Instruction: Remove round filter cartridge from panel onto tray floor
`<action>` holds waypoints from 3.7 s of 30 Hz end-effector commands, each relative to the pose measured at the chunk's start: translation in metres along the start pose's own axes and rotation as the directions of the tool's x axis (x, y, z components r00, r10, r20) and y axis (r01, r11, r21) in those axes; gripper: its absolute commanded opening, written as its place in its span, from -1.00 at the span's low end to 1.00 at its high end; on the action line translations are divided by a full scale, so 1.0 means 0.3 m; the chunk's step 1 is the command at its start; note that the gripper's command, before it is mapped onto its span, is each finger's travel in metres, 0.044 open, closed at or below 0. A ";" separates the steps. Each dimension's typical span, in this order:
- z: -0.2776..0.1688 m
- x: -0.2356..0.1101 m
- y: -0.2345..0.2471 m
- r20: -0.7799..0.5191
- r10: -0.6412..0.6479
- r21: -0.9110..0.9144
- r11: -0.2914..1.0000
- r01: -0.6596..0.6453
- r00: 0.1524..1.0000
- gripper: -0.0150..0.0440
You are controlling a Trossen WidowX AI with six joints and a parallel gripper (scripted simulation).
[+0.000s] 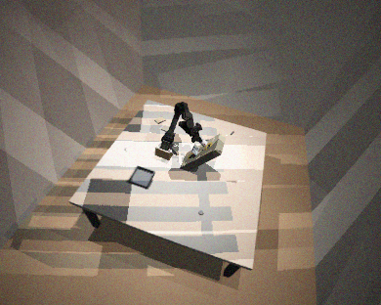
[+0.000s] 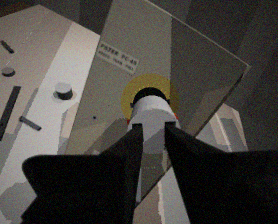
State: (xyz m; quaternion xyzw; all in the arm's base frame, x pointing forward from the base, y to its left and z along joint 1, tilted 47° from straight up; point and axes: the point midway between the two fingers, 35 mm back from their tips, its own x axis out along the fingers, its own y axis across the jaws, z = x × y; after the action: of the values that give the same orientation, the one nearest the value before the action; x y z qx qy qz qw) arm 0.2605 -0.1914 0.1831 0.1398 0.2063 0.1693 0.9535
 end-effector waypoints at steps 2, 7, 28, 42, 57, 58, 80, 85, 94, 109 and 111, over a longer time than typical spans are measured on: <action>-0.021 -0.005 0.014 0.009 -0.001 -0.005 1.000 0.001 1.000 -0.49; -0.067 0.002 0.039 0.009 -0.001 -0.005 1.000 0.001 1.000 -0.49; -0.200 0.027 0.113 -0.002 0.002 0.008 1.000 -0.002 1.000 -0.14; -0.133 0.013 0.076 0.009 -0.001 -0.004 1.000 0.001 1.000 -0.14; 0.118 -0.100 -0.068 0.006 -0.007 -0.014 1.000 0.007 1.000 0.48; 0.136 -0.118 -0.078 0.007 -0.008 -0.016 1.000 0.008 1.000 0.57; -0.182 -0.004 0.110 -0.361 0.204 0.489 0.872 -0.002 0.910 0.54; -0.192 0.021 0.114 -0.362 0.203 0.488 0.873 -0.001 0.910 0.54; -0.209 0.066 0.123 -0.362 0.203 0.488 0.873 -0.001 0.910 0.54; -0.232 0.118 0.137 -0.363 0.204 0.488 0.873 -0.001 0.909 0.45; -0.232 0.118 0.137 -0.363 0.204 0.488 0.873 -0.001 0.909 0.34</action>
State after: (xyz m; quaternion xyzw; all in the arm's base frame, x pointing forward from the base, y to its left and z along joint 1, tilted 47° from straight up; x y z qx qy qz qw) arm 0.2496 -0.1266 0.1236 0.3431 0.4258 0.1903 0.8154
